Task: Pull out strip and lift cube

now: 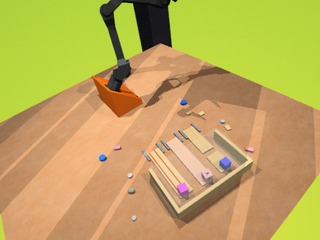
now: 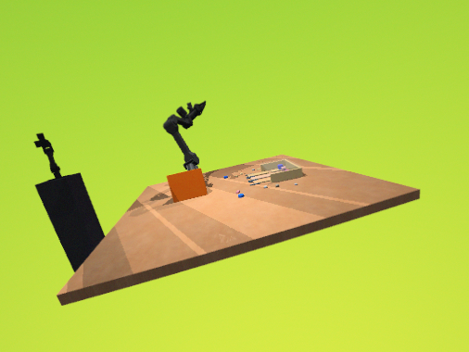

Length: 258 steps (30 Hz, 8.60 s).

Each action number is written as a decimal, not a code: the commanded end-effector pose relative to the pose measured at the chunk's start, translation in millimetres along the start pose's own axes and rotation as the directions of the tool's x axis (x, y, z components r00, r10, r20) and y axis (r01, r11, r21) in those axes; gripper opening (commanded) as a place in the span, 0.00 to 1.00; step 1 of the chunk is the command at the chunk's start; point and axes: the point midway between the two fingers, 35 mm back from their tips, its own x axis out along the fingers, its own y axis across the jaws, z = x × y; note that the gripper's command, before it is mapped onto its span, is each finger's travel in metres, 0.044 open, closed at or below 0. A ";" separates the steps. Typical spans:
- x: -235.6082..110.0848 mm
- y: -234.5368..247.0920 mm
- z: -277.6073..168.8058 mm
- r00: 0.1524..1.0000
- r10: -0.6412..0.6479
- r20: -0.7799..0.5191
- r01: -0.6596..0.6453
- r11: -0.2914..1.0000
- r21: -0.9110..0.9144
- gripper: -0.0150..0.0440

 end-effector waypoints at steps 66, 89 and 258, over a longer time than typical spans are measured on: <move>-73.4 -351.9 -387.5 0.397 0.102 -0.912 -0.045 0.995 0.092 0.93; -57.4 -321.1 -512.5 -0.453 0.062 -0.890 0.135 0.991 0.000 0.25; -189.7 -303.4 -529.8 -0.519 0.063 -0.853 0.142 0.990 -0.013 0.25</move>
